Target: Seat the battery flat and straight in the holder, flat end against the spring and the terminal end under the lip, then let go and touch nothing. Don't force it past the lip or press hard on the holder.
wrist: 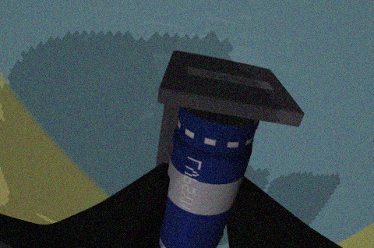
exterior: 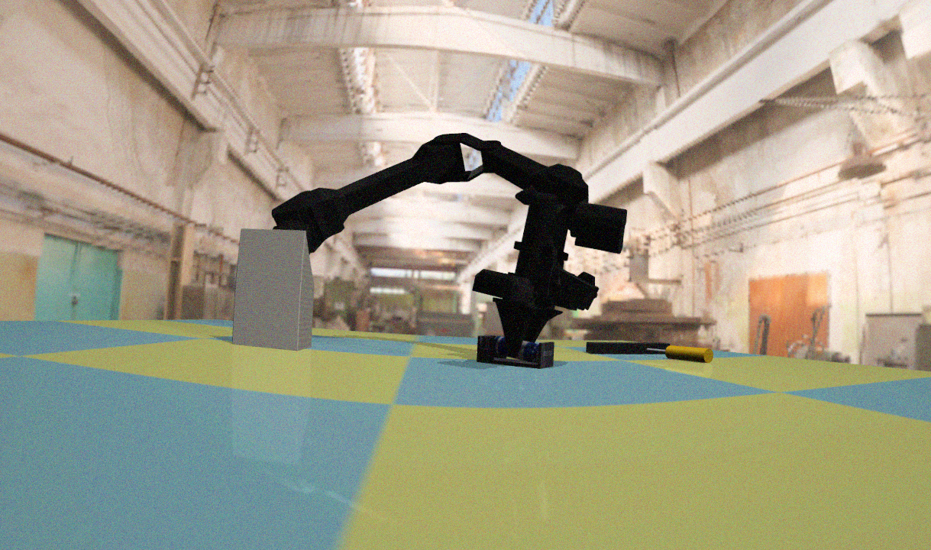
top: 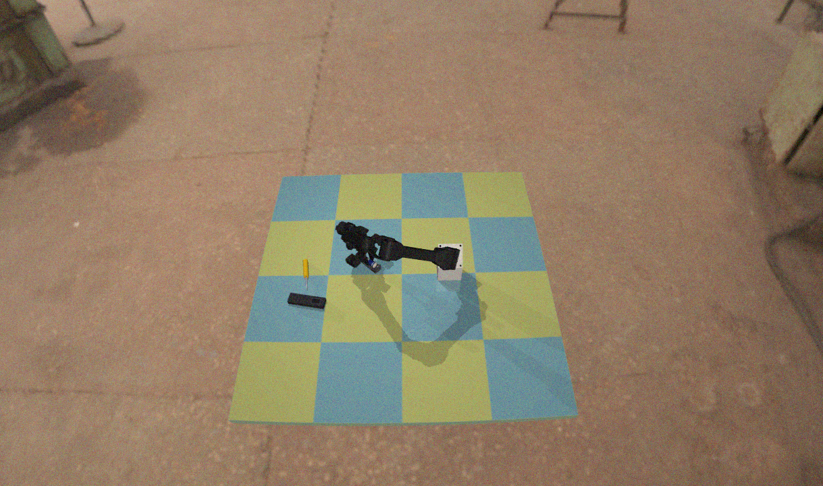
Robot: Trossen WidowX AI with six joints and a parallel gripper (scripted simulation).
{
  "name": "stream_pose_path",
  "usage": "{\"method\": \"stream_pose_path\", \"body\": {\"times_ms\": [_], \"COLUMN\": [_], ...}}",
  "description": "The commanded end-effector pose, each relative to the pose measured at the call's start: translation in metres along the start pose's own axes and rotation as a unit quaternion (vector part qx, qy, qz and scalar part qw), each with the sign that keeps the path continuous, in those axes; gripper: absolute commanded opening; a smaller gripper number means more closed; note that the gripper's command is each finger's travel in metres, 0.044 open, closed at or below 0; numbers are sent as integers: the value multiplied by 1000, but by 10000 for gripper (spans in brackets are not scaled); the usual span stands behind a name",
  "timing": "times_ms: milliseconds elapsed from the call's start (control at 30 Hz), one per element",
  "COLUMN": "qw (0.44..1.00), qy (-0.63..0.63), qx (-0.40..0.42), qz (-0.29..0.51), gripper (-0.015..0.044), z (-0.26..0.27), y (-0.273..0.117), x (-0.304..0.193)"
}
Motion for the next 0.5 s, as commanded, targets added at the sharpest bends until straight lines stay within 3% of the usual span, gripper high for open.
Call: {"method": "stream_pose_path", "body": {"times_ms": [0,467], "qw": [1000,999], "qy": [0,5], "qx": [-4,0], "qz": [-13,-36], "gripper": [84,84], "z": [-1,-1], "y": [1,3], "x": [1,-5]}}
Point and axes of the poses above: the point midway between the two fingers, 35 mm back from their tips, its own y axis out along the fingers, its own z axis across the jaws, x = y × z, the point moved 5 cm from there along -y, back along the fingers, and after that the axes turned 4 degrees about y, right-handed, at the moved point
